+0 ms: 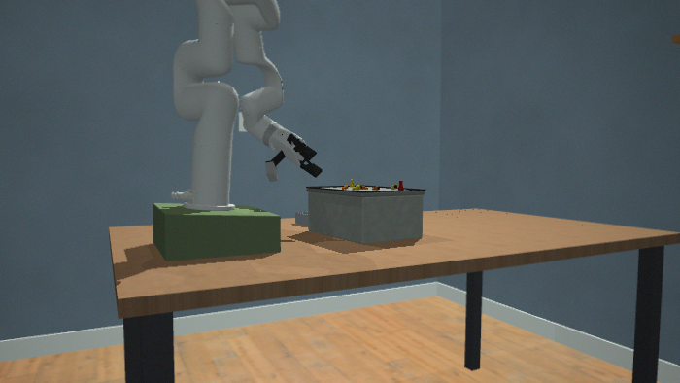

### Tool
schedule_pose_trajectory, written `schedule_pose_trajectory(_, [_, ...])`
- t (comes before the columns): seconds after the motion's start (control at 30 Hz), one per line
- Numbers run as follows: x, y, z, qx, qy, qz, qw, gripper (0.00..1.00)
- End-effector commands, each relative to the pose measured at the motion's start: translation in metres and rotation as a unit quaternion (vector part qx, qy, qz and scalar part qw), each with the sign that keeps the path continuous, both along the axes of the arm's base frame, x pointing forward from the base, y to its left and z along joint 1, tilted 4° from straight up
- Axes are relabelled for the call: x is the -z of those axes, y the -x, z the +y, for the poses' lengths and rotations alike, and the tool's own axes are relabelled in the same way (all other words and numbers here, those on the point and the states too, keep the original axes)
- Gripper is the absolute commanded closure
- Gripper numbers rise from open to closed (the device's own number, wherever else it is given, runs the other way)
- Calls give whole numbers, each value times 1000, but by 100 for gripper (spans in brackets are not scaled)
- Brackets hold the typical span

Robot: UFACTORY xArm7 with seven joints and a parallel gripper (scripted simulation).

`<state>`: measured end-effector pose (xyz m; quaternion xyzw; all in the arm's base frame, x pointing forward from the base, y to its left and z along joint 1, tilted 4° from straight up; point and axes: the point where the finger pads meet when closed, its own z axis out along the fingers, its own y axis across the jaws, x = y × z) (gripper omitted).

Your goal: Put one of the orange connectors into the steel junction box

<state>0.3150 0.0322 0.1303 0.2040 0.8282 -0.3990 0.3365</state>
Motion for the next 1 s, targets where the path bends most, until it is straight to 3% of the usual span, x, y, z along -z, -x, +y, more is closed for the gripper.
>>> schedule_pose_trajectory(0.0, [-1, -1, 1, 0, -1, -1, 1000, 0])
schedule_pose_trajectory(0.67, [-3, -1, 1, 0, 0, -1, 1000, 0])
schedule_pose_trajectory(0.97, [-40, -3, 2, 0, 3, -4, 1000, 0])
